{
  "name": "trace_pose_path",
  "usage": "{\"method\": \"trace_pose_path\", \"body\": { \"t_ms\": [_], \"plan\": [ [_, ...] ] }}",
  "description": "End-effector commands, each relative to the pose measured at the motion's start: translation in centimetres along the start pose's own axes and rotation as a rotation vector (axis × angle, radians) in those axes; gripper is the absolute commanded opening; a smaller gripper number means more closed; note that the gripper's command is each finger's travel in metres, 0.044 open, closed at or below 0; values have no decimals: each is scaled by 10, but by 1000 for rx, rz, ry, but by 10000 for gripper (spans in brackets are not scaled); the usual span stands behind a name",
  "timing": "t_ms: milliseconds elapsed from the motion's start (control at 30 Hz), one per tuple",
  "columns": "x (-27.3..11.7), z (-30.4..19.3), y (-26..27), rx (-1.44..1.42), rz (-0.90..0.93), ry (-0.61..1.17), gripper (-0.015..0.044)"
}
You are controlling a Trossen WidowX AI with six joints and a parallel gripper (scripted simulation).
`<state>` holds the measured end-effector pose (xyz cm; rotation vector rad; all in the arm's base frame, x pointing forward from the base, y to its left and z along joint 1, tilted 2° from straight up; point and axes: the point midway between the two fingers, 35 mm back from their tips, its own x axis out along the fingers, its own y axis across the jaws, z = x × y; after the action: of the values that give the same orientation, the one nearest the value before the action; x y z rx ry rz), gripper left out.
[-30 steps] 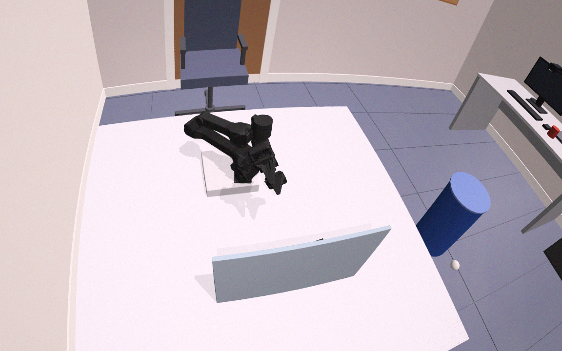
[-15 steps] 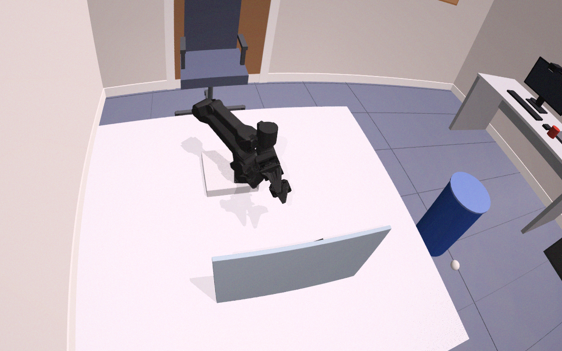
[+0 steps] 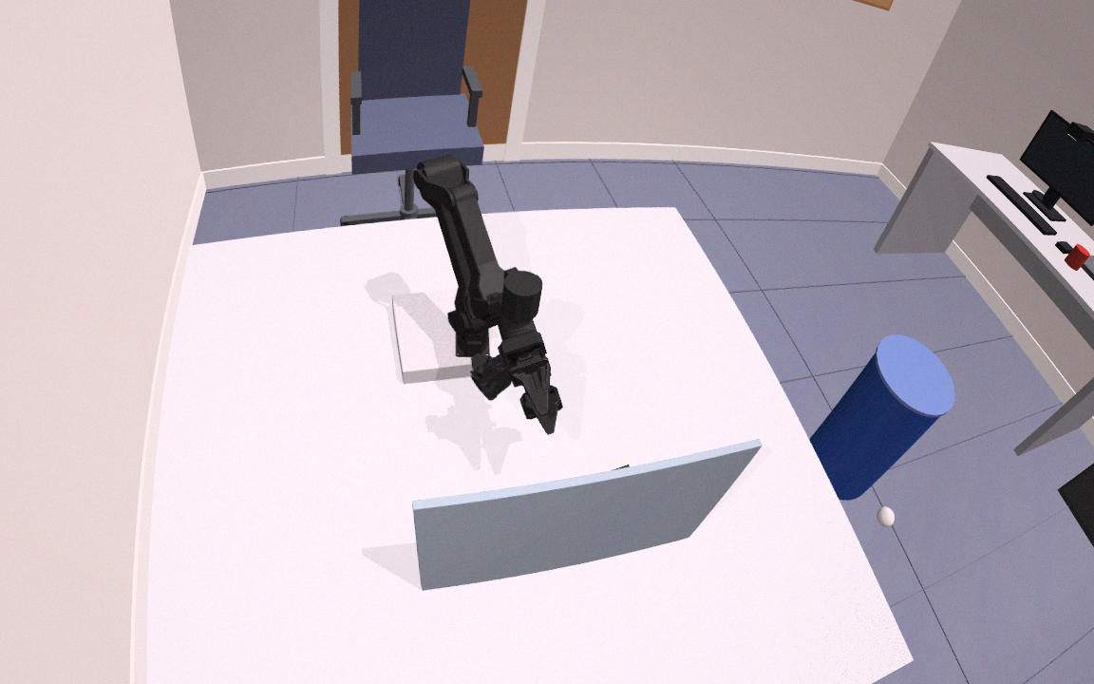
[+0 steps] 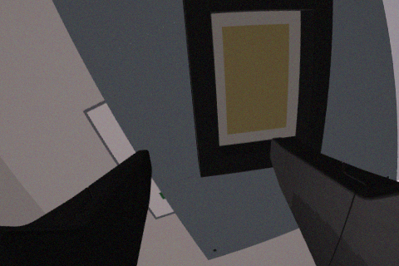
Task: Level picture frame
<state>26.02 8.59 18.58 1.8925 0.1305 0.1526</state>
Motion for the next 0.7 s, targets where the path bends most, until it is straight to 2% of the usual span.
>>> {"method": "trace_pose_path", "body": {
  "t_ms": [0, 267, 667],
  "plan": [
    [1, 1, -1, -6, -2, 1, 260],
    [10, -1, 1, -6, -2, 2, 260],
    [81, 0, -1, -7, 4, 4, 260]
  ]
}}
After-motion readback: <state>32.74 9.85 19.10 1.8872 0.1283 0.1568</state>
